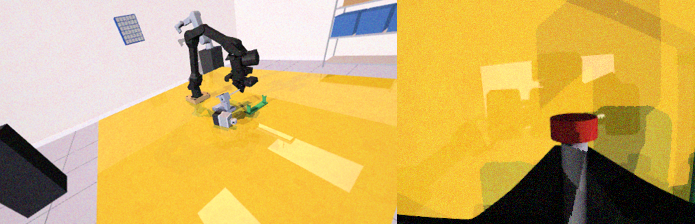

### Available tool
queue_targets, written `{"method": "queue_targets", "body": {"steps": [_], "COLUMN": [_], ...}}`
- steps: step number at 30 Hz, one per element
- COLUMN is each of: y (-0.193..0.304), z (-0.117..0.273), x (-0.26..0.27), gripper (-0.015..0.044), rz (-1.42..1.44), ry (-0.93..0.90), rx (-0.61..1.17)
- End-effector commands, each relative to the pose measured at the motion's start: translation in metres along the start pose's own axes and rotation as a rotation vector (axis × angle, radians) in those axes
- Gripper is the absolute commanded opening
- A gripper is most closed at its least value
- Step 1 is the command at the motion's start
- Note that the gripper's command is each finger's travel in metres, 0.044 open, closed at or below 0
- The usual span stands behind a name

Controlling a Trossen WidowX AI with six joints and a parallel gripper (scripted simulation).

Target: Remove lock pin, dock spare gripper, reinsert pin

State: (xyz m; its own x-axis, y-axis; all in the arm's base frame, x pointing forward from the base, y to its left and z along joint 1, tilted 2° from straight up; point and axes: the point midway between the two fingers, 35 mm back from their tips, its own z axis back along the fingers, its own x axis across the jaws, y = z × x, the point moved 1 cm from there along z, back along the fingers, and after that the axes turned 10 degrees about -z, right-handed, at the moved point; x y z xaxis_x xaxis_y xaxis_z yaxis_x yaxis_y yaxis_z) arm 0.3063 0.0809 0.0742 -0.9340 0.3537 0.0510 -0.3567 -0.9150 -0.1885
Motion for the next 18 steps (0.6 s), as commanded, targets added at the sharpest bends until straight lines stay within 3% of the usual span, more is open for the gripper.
{"method": "queue_targets", "body": {"steps": [1, 18], "y": [-0.004, -0.017], "z": [0.001, 0.000], "x": [0.000, 0.002], "gripper": [0.0000, 0.0000], "rz": [-0.004, -0.005], "ry": [0.002, -0.007], "rx": [0.001, 0.005]}}
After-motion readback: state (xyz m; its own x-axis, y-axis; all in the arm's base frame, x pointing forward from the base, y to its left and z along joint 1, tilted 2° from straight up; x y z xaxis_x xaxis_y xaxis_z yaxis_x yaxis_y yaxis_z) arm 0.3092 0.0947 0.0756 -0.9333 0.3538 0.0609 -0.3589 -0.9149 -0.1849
